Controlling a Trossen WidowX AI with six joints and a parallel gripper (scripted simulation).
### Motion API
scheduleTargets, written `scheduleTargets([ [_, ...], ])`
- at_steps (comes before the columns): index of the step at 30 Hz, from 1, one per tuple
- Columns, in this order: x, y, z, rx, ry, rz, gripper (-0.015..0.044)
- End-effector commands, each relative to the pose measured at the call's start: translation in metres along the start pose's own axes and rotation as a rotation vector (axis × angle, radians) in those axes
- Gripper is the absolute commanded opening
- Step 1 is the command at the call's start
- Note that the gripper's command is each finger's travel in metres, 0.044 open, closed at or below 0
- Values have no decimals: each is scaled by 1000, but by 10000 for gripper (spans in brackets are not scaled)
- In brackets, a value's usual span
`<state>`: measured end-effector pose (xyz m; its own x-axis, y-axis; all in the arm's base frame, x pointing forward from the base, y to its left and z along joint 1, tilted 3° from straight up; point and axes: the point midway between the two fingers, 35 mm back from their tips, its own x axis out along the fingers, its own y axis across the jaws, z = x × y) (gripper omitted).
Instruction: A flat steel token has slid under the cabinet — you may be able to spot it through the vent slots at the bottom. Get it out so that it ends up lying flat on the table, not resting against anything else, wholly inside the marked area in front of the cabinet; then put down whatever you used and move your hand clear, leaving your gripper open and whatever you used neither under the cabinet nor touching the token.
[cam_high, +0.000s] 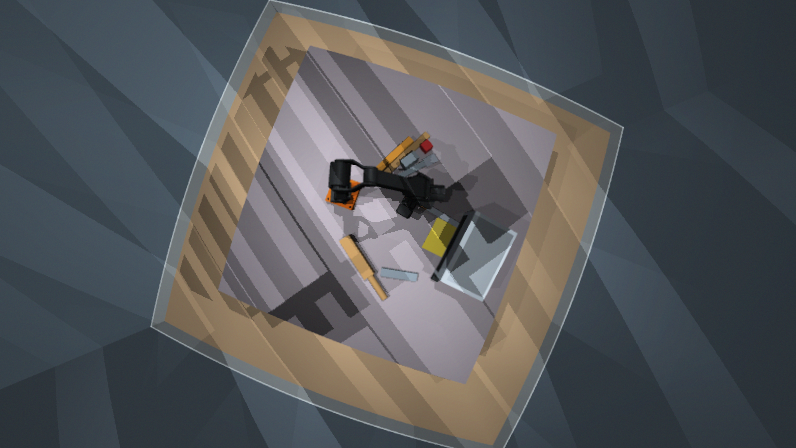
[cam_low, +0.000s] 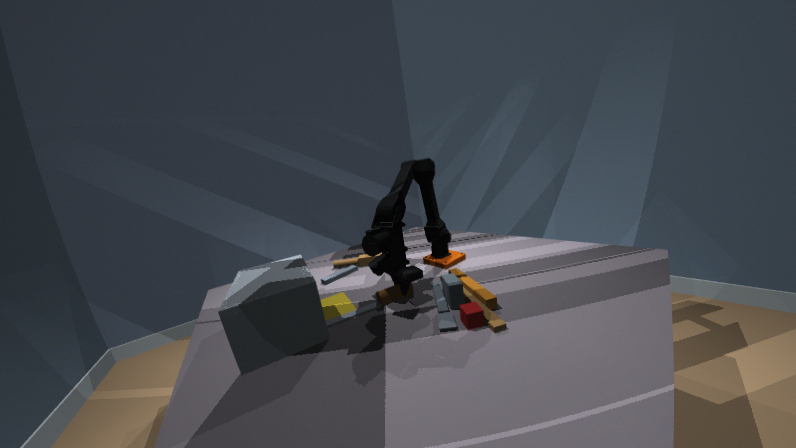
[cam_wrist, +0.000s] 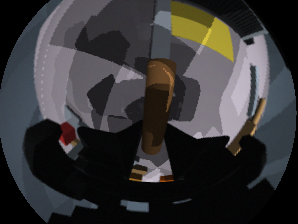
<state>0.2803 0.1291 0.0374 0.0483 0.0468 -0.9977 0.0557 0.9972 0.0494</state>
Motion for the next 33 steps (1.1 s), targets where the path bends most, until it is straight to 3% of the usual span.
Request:
scheduleTargets([
  [1, 0, 0, 7, -1, -1, 2, 0],
  [33, -1, 0, 44, 0, -4, 1, 0],
])
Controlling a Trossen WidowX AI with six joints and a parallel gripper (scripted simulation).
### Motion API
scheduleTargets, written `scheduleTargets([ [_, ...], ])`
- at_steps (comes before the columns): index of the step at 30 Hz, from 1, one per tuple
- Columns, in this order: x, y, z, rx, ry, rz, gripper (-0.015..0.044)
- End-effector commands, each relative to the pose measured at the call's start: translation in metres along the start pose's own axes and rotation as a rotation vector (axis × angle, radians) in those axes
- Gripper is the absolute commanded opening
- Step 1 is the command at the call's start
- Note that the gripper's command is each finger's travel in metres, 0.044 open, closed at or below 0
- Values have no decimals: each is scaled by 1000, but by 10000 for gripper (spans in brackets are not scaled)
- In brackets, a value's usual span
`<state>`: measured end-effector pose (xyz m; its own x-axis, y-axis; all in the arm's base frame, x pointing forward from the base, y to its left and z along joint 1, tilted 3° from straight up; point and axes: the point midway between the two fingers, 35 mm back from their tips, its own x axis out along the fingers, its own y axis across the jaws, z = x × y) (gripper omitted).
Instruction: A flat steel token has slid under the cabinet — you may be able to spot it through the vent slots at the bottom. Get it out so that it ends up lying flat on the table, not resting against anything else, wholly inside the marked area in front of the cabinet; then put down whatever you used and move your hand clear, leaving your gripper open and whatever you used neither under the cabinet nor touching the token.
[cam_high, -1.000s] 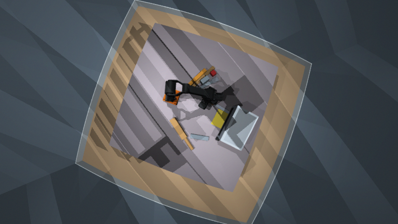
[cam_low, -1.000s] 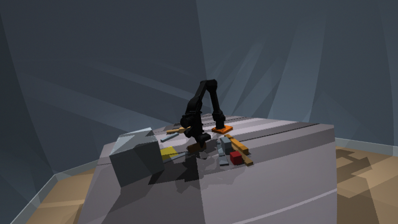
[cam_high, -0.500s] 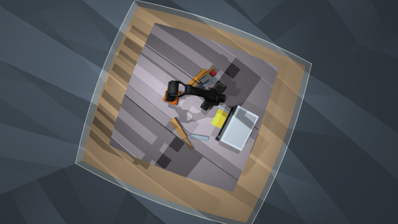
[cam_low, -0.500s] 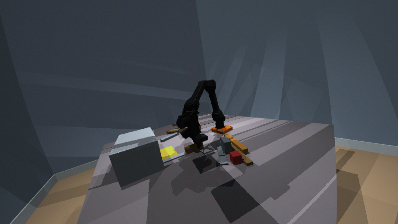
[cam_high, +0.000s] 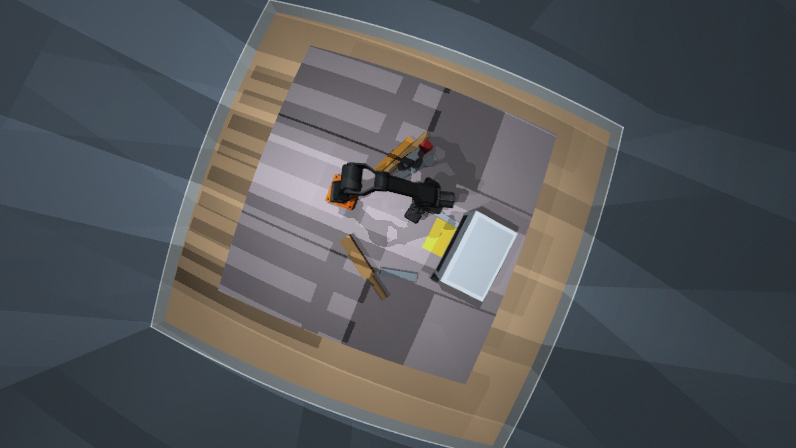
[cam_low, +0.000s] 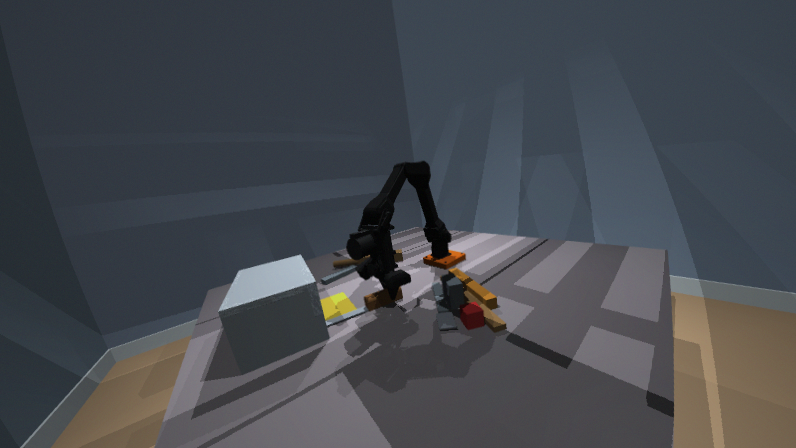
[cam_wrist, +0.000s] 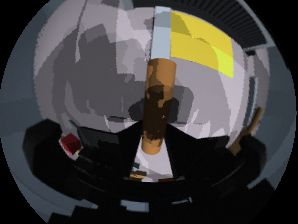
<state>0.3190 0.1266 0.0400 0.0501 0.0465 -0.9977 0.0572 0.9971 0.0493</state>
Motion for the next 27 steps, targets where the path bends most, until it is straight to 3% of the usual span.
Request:
scheduleTargets([
  [1, 0, 0, 6, -2, -2, 2, 0],
  [27, -1, 0, 34, -2, -4, 2, 0],
])
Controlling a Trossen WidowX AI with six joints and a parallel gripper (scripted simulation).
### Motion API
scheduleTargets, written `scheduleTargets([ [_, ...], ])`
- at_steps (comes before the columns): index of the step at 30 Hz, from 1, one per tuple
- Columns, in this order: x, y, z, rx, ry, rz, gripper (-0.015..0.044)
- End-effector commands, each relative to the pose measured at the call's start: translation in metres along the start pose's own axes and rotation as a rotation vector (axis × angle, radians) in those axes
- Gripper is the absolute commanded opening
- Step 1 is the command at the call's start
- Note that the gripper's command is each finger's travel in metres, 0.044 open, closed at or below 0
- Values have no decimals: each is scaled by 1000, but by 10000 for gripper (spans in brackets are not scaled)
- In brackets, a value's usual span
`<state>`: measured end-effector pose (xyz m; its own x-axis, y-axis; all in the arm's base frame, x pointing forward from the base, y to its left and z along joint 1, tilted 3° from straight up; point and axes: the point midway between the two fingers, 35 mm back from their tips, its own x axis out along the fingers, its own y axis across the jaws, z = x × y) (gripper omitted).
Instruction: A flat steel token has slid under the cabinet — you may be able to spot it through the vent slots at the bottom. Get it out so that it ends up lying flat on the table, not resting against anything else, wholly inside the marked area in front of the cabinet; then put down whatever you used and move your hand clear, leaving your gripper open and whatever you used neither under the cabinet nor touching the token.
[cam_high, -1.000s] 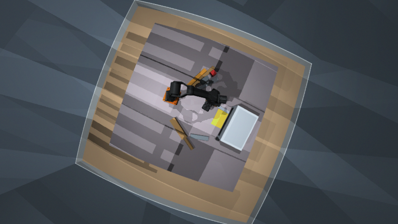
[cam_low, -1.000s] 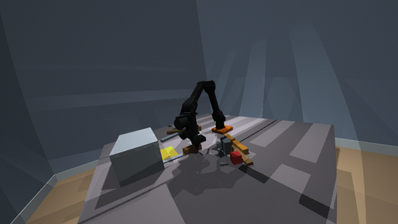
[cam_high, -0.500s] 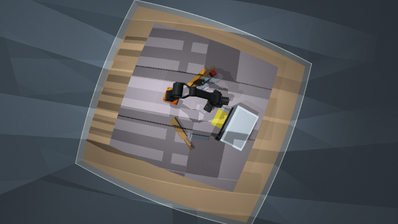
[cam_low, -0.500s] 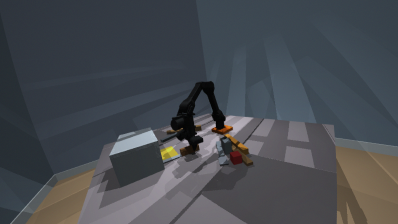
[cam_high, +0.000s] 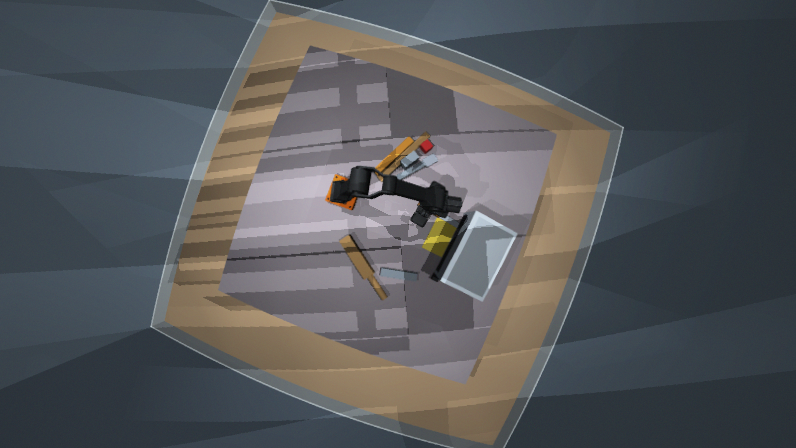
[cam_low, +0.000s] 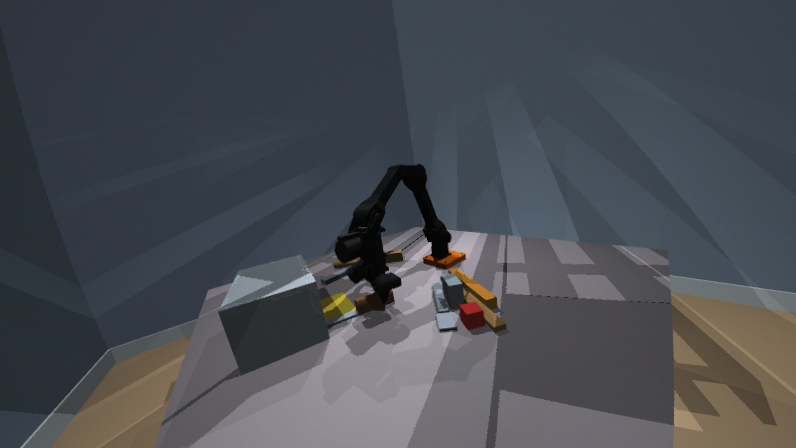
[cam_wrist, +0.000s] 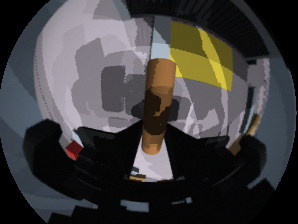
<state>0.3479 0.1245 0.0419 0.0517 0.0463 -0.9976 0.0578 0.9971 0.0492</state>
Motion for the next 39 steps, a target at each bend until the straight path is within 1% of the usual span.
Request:
scheduleTargets([
  [1, 0, 0, 6, -2, -2, 2, 0],
  [39, -1, -1, 42, -2, -5, 2, 0],
])
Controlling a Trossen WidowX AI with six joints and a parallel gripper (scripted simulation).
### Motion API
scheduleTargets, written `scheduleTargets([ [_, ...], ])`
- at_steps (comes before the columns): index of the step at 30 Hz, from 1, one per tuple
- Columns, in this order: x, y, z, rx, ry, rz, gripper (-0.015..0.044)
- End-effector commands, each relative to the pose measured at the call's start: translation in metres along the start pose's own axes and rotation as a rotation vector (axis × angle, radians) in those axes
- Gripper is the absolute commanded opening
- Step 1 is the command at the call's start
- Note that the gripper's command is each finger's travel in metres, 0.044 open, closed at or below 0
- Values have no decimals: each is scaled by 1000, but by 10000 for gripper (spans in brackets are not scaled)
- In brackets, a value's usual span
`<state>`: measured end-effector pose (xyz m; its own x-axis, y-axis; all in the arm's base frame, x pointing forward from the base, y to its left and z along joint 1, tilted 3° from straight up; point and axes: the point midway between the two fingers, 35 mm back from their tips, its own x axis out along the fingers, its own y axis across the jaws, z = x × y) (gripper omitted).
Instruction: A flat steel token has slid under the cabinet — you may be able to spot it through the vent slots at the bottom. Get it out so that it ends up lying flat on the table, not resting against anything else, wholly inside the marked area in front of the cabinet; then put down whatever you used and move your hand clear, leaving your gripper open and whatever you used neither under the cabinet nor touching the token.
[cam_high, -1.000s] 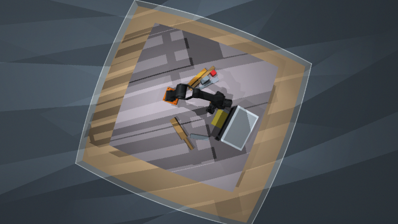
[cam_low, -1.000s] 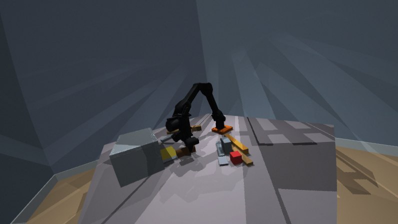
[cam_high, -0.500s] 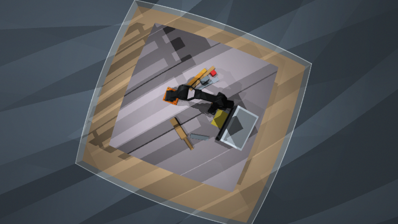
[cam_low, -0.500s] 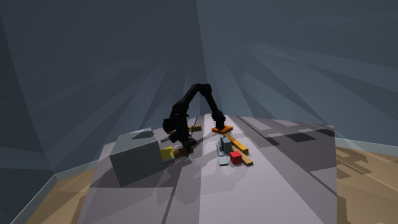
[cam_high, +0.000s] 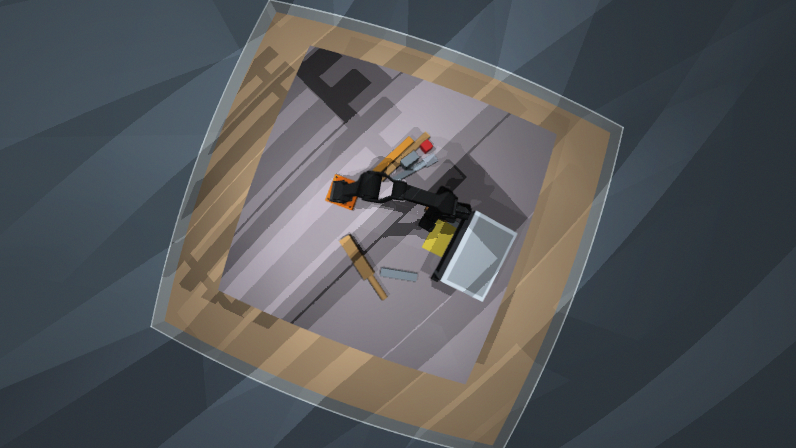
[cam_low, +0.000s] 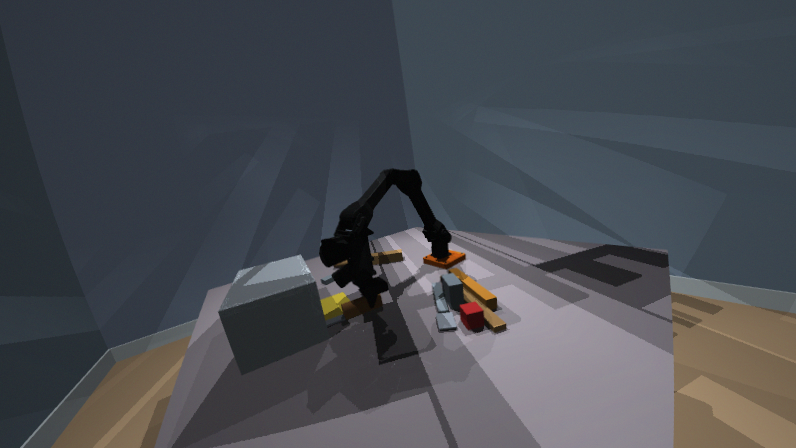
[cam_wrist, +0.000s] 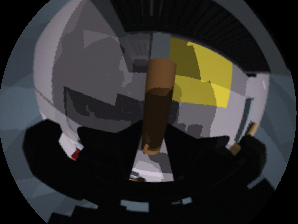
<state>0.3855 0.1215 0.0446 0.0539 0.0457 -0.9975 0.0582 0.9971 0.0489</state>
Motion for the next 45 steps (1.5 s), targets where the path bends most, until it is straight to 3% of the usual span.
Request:
scheduleTargets([
  [1, 0, 0, 5, -3, -3, 2, 0],
  [45, 2, -32, 21, -3, -4, 0, 0],
])
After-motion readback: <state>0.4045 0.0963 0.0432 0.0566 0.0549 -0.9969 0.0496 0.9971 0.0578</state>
